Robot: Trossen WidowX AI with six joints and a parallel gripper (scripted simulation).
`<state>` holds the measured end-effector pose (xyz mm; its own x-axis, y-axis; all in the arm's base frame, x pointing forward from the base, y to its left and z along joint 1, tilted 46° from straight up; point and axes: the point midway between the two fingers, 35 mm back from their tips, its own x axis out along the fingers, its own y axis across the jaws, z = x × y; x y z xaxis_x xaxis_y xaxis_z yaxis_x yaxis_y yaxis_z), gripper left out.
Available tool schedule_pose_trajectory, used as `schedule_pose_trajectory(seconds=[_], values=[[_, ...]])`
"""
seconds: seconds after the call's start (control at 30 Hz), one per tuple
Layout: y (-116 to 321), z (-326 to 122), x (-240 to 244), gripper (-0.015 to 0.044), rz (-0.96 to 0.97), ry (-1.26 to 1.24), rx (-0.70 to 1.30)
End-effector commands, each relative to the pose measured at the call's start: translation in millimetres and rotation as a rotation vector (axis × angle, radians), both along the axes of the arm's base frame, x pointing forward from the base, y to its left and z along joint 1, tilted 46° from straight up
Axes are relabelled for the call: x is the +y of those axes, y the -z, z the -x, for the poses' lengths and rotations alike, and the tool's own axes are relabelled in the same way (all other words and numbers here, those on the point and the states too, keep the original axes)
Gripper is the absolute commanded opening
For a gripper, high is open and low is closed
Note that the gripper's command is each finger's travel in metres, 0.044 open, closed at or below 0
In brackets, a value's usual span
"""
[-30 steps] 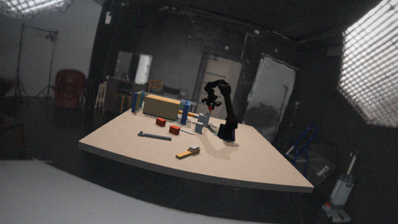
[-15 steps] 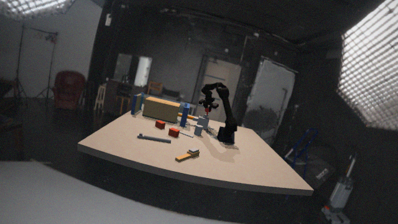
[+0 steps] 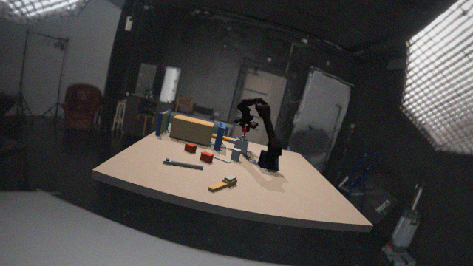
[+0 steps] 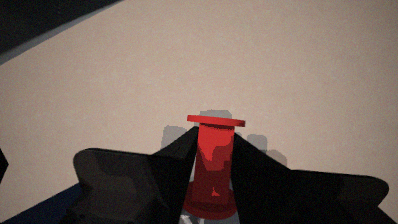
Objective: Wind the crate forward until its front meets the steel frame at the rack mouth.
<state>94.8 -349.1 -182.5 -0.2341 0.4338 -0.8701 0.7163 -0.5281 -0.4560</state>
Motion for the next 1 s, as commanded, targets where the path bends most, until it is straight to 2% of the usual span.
schedule_pose_trajectory(seconds=[0.0,0.97], values=[[3,-23,-1,0.0,0.008,-0.002,-0.037],[-1,-59,-1,0.0,0.007,-0.002,-0.039]])
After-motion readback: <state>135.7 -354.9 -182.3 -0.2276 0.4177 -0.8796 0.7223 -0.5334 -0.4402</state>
